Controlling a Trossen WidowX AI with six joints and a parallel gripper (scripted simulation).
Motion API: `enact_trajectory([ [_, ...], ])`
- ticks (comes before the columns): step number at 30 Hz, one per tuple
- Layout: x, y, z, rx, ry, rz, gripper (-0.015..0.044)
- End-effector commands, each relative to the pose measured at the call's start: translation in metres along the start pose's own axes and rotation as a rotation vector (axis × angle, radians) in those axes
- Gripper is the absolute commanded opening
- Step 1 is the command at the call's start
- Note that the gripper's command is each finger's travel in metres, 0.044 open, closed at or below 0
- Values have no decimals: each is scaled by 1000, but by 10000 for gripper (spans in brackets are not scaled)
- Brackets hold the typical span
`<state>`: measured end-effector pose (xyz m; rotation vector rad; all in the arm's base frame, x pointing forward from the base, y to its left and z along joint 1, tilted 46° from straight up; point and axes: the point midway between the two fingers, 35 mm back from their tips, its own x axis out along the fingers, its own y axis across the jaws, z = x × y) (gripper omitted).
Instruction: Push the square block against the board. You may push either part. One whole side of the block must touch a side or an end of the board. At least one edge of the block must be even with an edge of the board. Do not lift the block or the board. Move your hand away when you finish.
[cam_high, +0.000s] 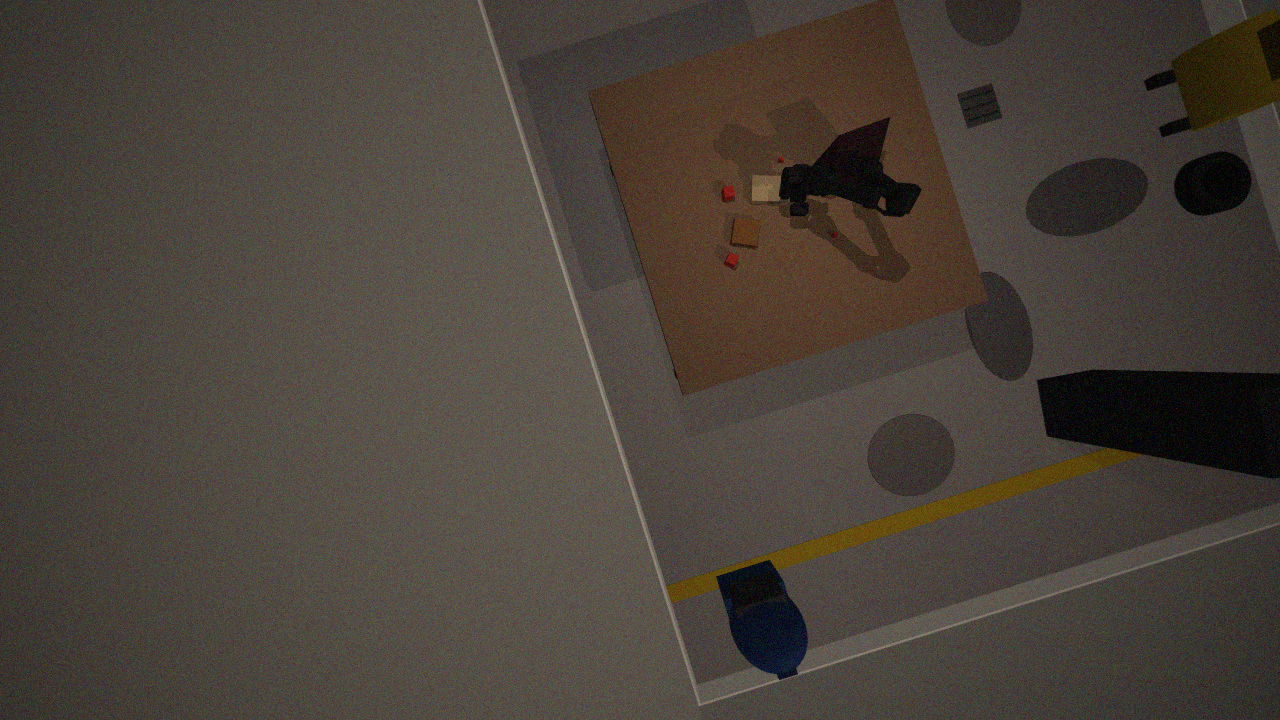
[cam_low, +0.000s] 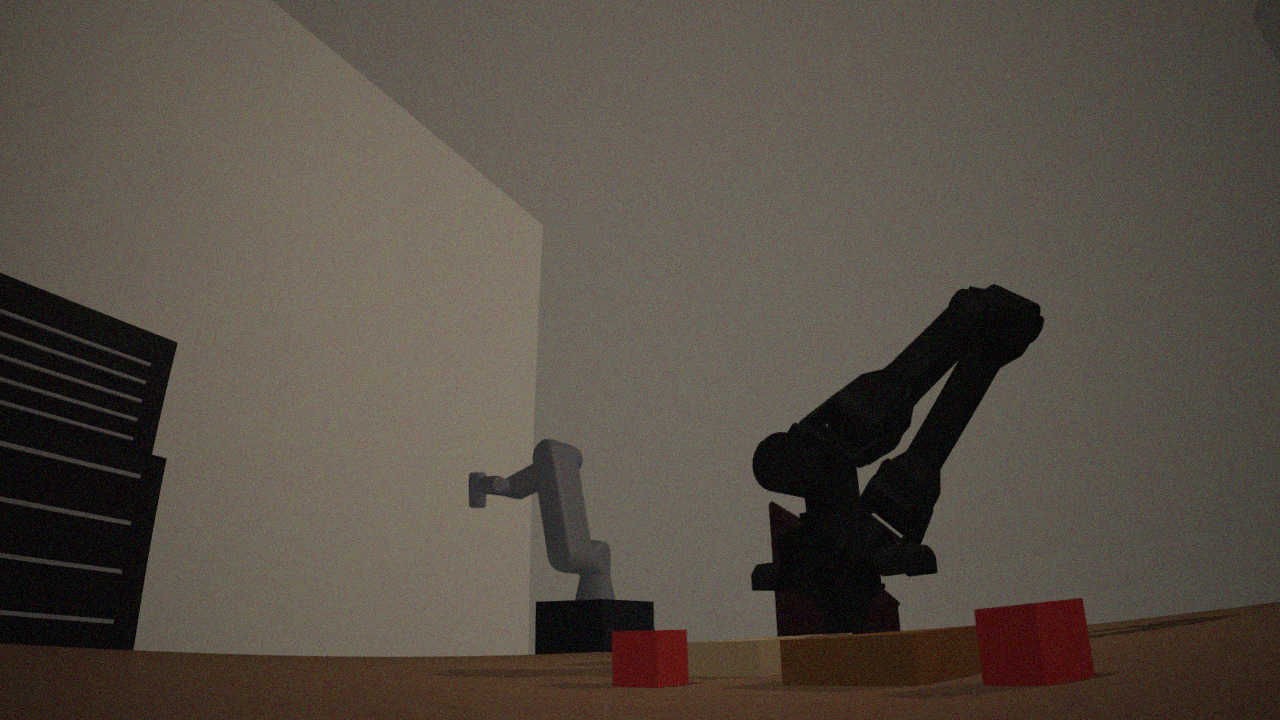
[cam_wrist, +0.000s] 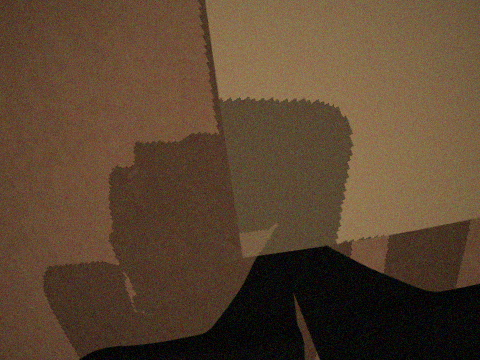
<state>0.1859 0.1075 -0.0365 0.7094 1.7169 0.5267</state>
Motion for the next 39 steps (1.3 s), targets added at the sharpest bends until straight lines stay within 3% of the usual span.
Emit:
enact_trajectory([
  [1, -1, 1, 8, -7, -11, 1, 0],
  [39, -2, 2, 43, -8, -12, 1, 0],
])
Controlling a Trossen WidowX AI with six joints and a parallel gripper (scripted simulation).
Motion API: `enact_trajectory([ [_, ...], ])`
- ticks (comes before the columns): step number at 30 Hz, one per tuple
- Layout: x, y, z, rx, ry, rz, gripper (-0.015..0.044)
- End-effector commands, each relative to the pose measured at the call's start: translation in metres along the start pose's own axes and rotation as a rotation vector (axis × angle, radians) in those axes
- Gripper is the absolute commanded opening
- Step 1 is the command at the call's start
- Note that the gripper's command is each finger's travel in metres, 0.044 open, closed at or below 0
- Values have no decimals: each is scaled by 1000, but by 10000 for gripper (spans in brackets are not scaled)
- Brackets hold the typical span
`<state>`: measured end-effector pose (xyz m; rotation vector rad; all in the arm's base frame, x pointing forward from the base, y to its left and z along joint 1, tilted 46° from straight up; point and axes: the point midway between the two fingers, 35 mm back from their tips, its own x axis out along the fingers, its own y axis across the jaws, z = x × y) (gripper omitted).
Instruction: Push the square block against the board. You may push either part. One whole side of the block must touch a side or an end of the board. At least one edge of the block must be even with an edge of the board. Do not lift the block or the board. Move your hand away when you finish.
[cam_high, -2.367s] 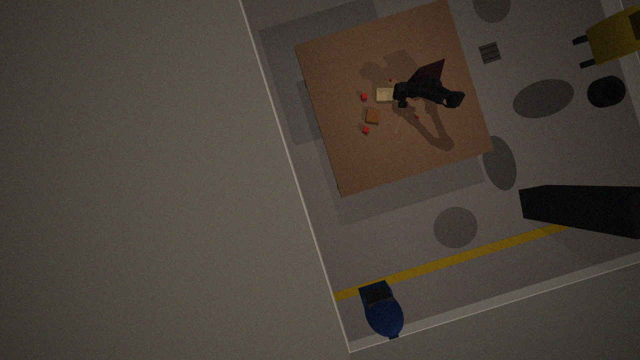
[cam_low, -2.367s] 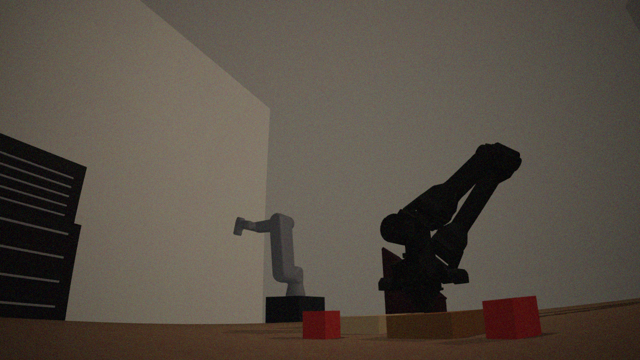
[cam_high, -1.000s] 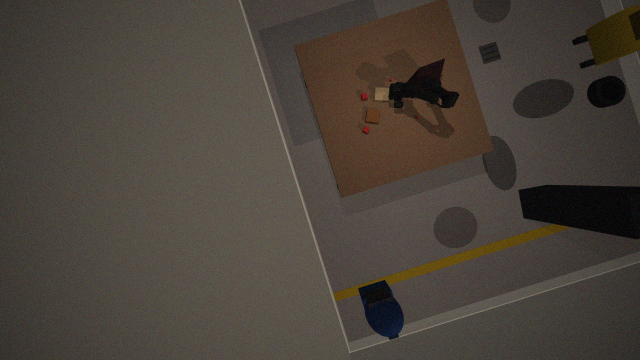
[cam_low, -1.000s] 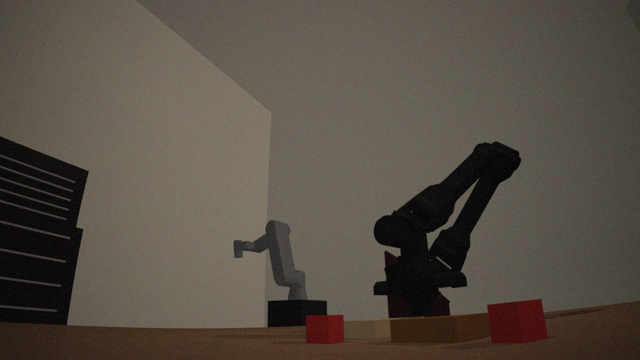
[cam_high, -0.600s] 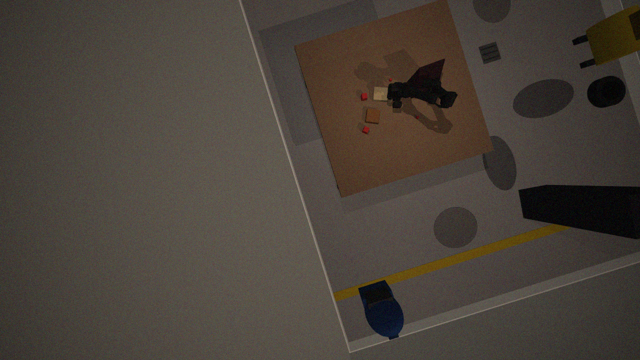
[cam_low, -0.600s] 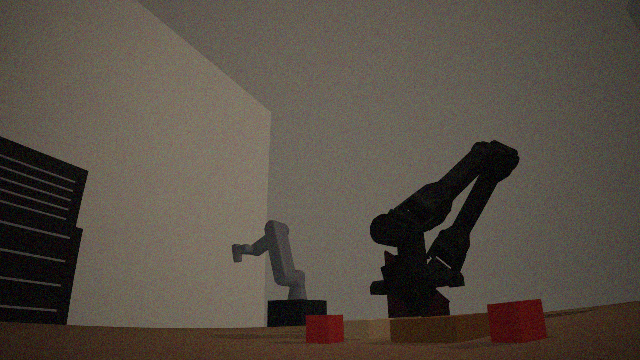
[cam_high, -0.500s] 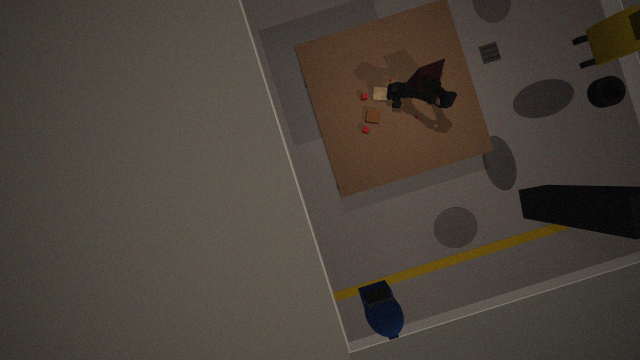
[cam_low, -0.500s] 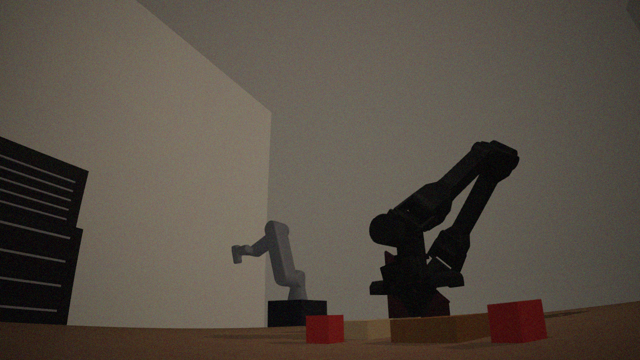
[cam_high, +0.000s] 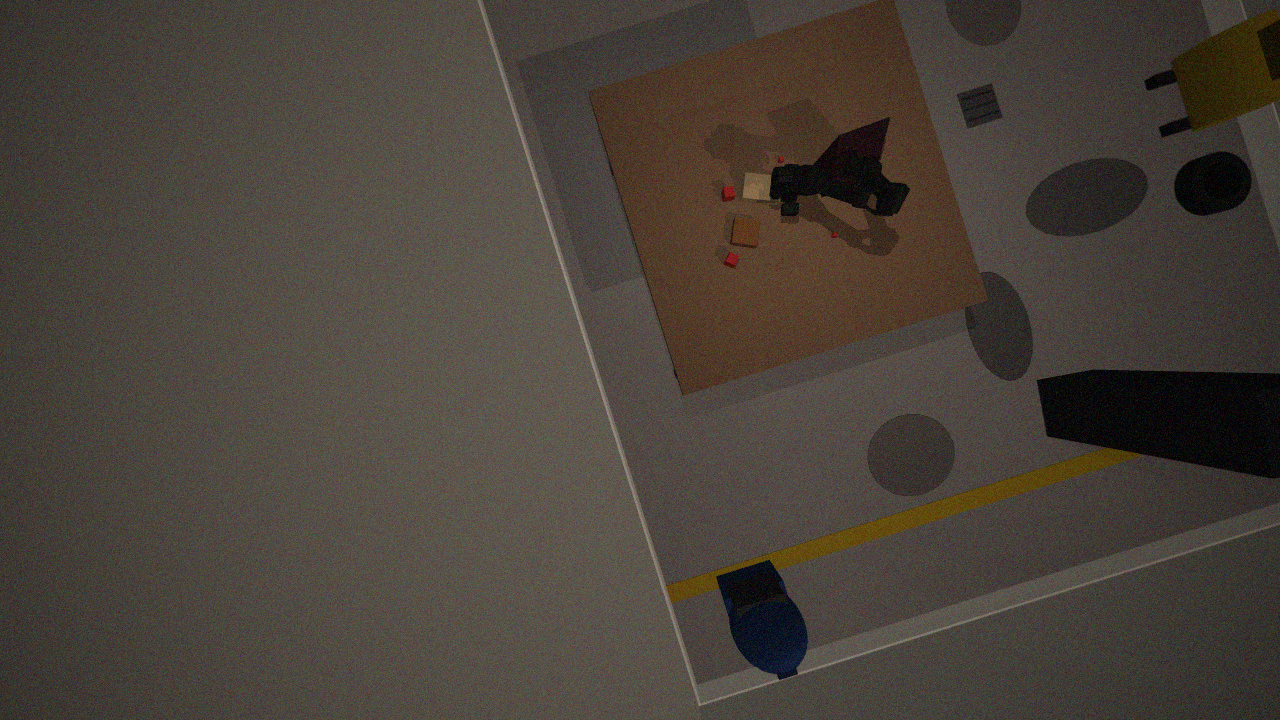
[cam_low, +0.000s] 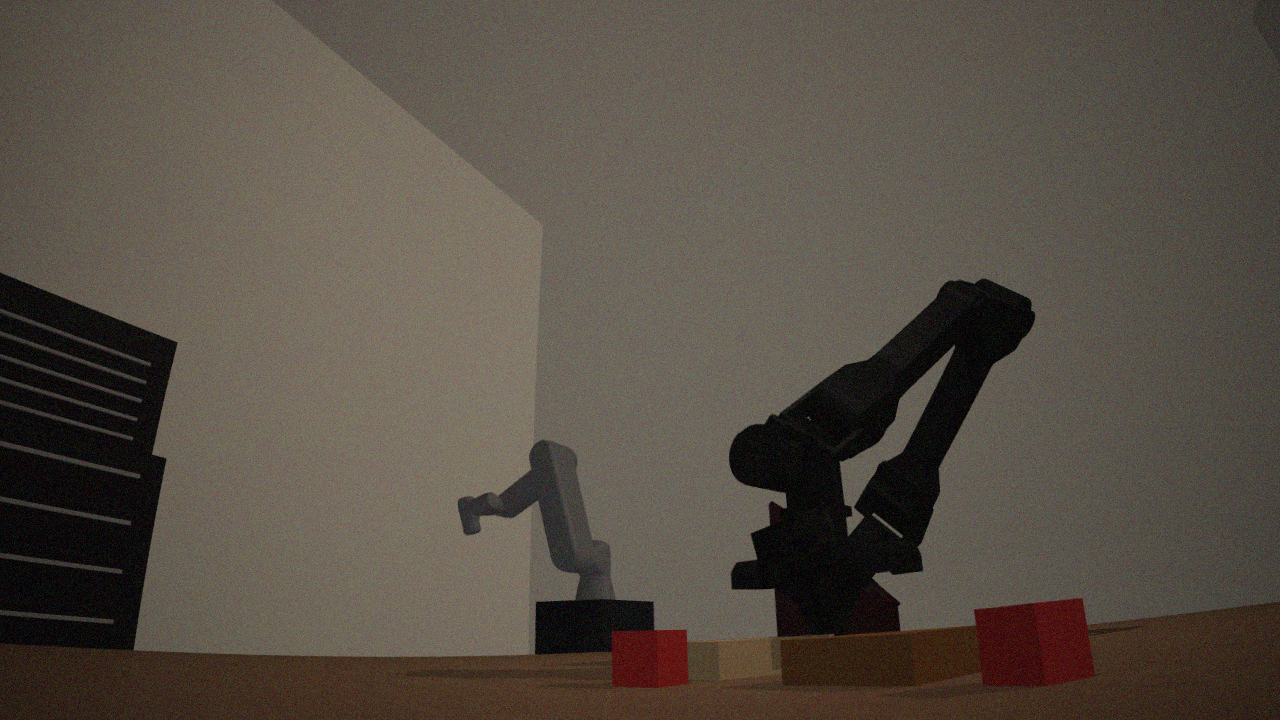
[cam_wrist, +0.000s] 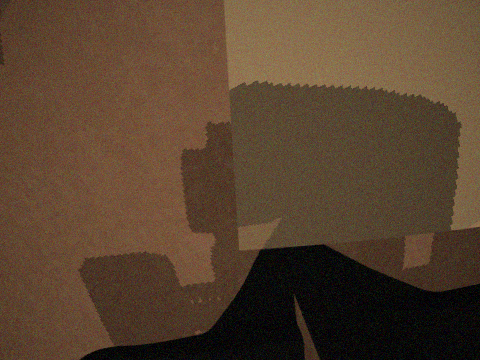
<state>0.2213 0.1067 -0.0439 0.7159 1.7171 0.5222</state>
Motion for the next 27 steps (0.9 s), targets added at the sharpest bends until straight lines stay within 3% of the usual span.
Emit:
enact_trajectory([
  [1, -1, 1, 8, -14, -10, -1, 0],
  [27, 1, 0, -27, -13, -9, -1, 0],
])
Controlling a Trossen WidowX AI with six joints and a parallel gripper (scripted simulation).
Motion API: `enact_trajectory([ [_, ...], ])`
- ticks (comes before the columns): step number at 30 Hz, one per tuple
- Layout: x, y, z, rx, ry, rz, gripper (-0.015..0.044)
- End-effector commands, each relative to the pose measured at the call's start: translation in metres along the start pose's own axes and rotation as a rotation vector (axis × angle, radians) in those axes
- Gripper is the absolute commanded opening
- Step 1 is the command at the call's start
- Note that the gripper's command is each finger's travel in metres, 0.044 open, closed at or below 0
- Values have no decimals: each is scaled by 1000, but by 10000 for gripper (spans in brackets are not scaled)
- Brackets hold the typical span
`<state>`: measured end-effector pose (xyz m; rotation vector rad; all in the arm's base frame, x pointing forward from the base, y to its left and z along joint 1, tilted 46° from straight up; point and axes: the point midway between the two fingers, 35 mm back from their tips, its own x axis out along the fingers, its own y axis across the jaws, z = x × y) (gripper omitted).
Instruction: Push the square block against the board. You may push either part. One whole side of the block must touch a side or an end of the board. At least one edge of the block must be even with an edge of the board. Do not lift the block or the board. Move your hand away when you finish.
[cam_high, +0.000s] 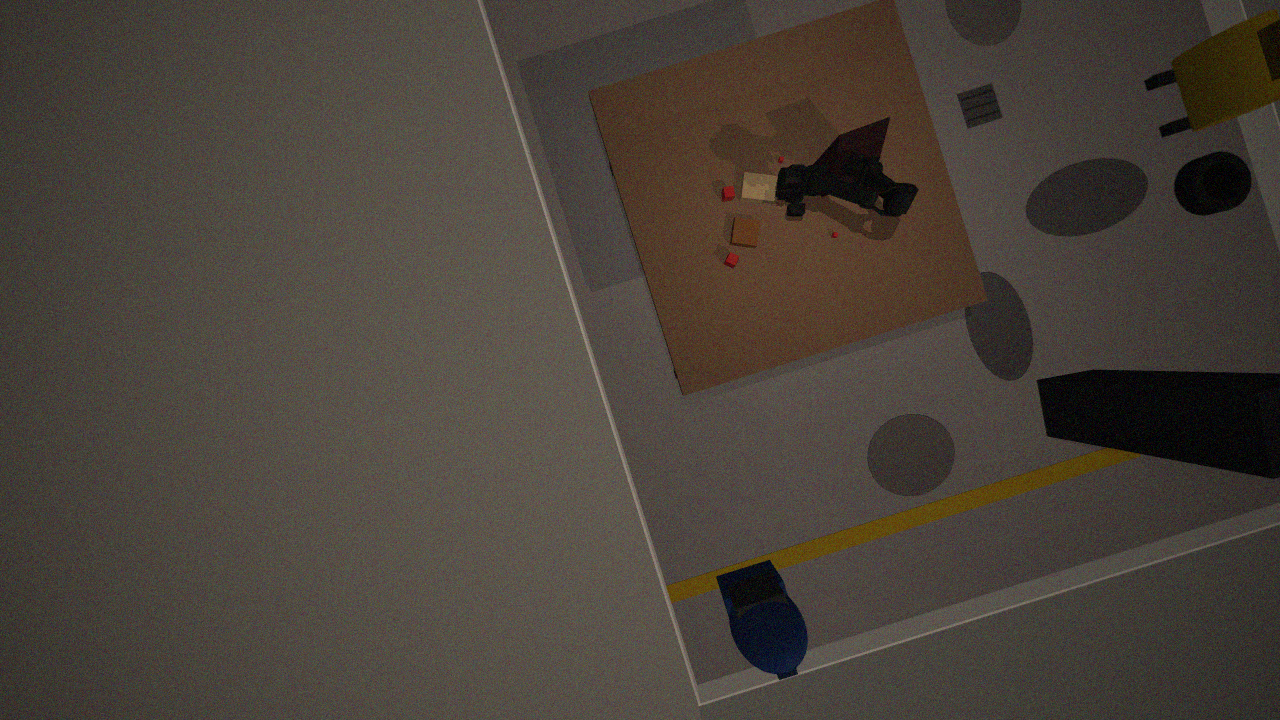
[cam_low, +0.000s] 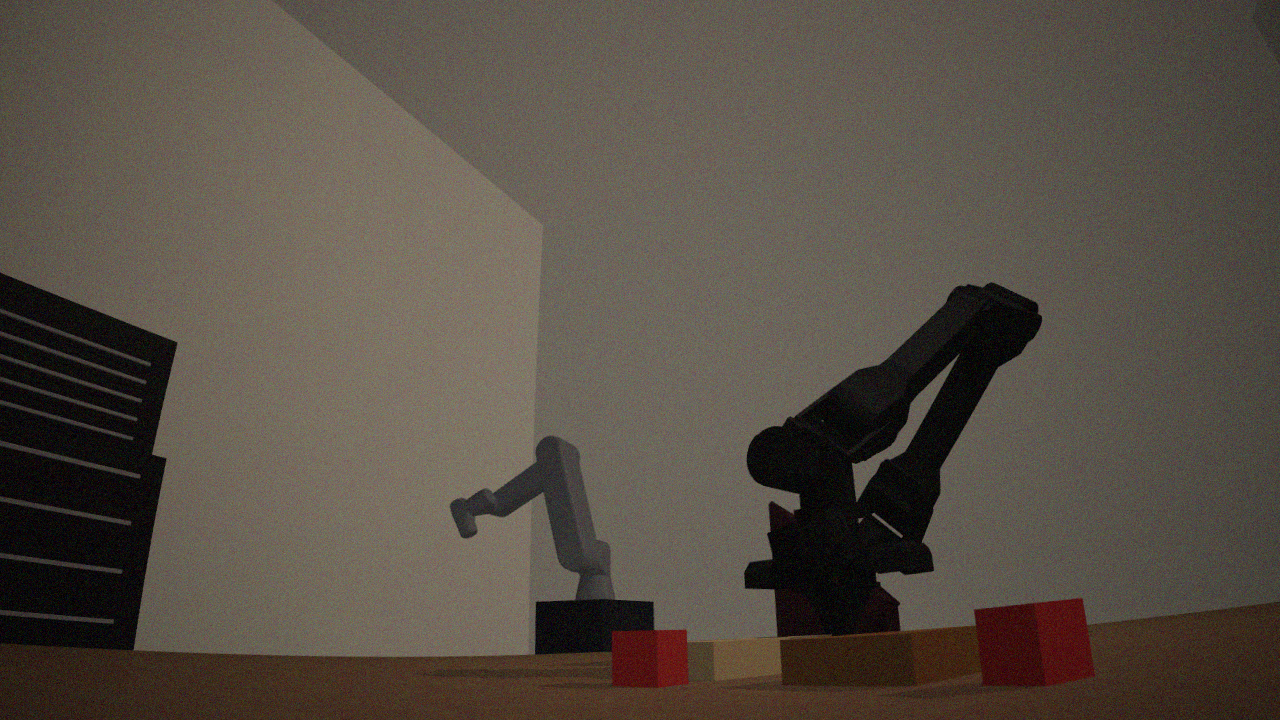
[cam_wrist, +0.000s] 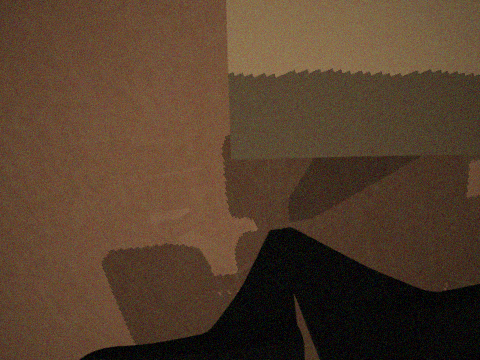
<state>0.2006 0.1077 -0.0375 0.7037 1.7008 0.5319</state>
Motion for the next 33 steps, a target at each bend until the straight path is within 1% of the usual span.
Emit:
enact_trajectory([
  [1, 1, -1, -7, 5, 2, 0, 0],
  [10, 2, -1, -21, 6, 2, 0, 0],
  [12, -1, -1, -17, -1, 1, -1, 0],
  [13, -7, -1, -16, 0, 0, -3, 0],
  [16, -44, -1, -15, 5, 0, -4, 0],
  [18, -53, -1, -17, 6, 1, -2, 0],
  [22, -49, -2, -14, 14, -7, 1, 0],
  [27, -54, -33, 5, 107, -1, -4, 0],
  [30, -54, -35, 5, 112, -1, -4, 0],
  [31, -51, -35, 6, 112, -1, -4, 0],
  [33, -33, -35, 7, 112, -2, -5, 0],
])
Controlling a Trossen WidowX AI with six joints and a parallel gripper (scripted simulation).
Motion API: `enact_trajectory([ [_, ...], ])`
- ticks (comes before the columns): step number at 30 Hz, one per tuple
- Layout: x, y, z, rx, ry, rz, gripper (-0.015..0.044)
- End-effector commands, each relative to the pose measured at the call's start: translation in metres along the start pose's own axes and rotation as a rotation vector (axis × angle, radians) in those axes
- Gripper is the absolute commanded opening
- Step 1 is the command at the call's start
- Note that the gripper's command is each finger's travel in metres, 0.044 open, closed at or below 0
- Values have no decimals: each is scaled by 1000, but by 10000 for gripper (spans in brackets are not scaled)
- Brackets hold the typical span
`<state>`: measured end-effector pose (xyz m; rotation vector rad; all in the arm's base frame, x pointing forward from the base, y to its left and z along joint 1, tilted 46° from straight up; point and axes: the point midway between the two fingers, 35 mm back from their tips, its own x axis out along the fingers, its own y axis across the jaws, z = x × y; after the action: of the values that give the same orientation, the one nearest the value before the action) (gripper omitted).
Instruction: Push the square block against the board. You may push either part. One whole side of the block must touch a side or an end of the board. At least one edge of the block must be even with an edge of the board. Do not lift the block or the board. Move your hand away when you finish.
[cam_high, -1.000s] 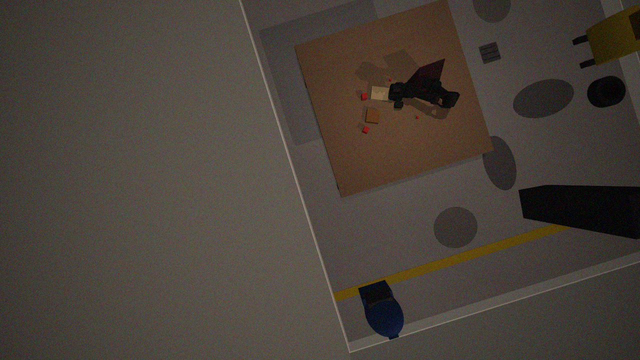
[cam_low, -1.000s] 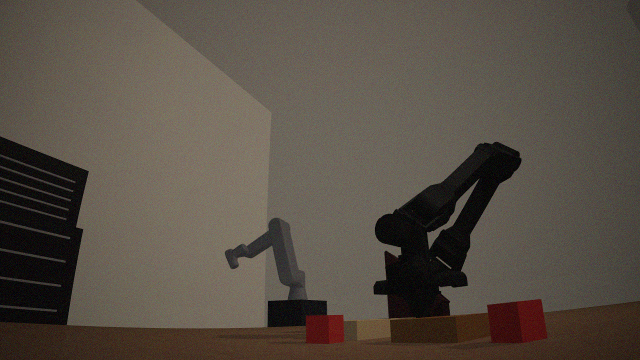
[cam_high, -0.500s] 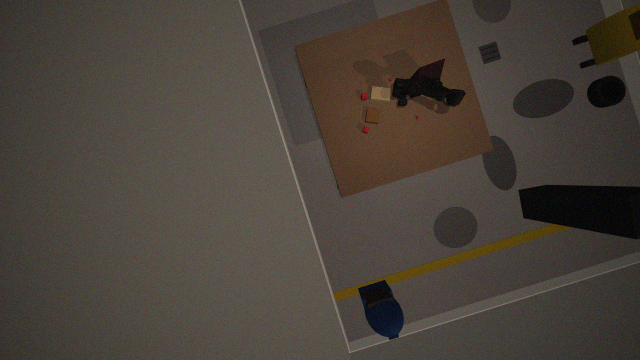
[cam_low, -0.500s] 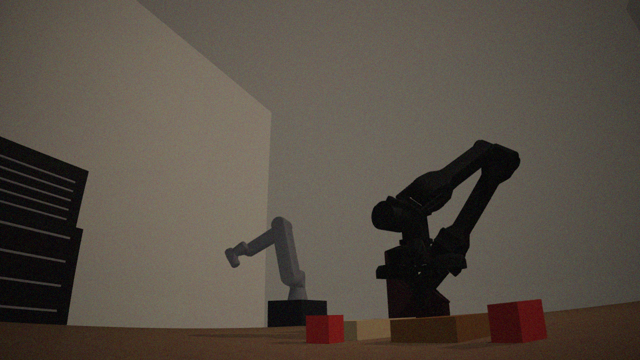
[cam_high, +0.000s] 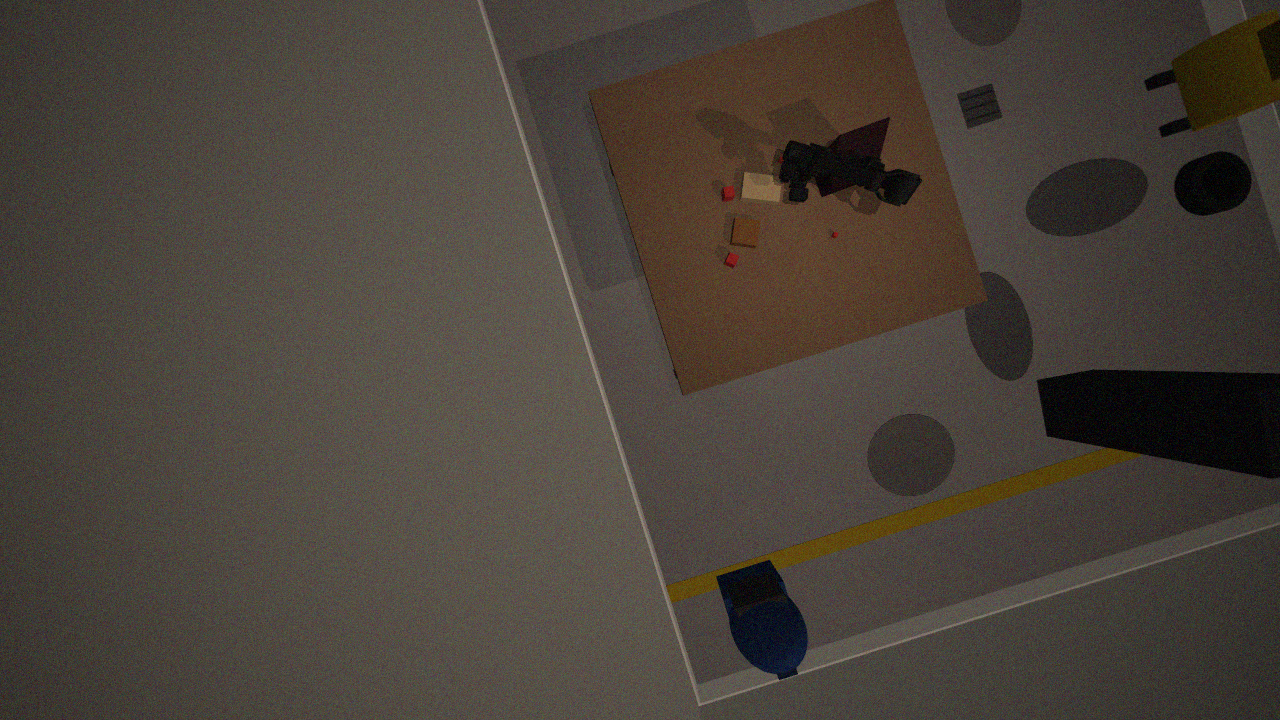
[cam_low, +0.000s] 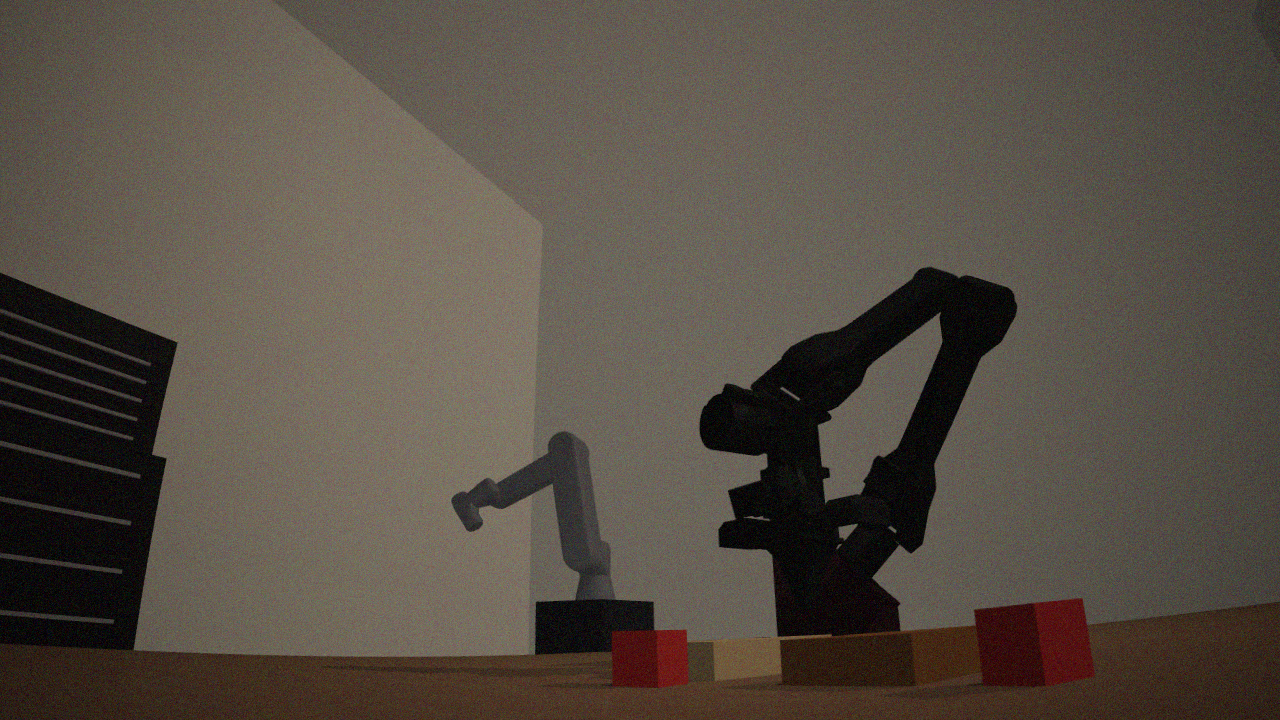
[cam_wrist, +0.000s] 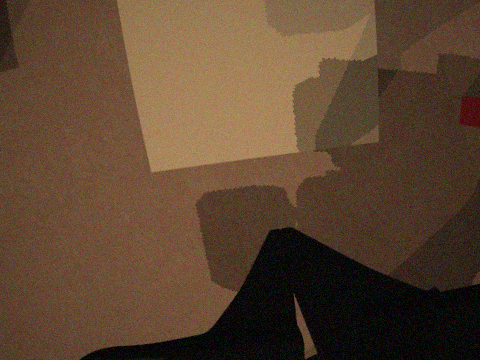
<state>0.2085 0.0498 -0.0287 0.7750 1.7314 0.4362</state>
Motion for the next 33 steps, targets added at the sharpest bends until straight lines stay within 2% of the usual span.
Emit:
enact_trajectory([
  [1, 30, 0, 0, 6, 9, 2, 0],
  [4, 49, 0, -3, 6, 11, 6, 0],
  [33, 49, 0, 19, 5, 10, 5, 0],
])
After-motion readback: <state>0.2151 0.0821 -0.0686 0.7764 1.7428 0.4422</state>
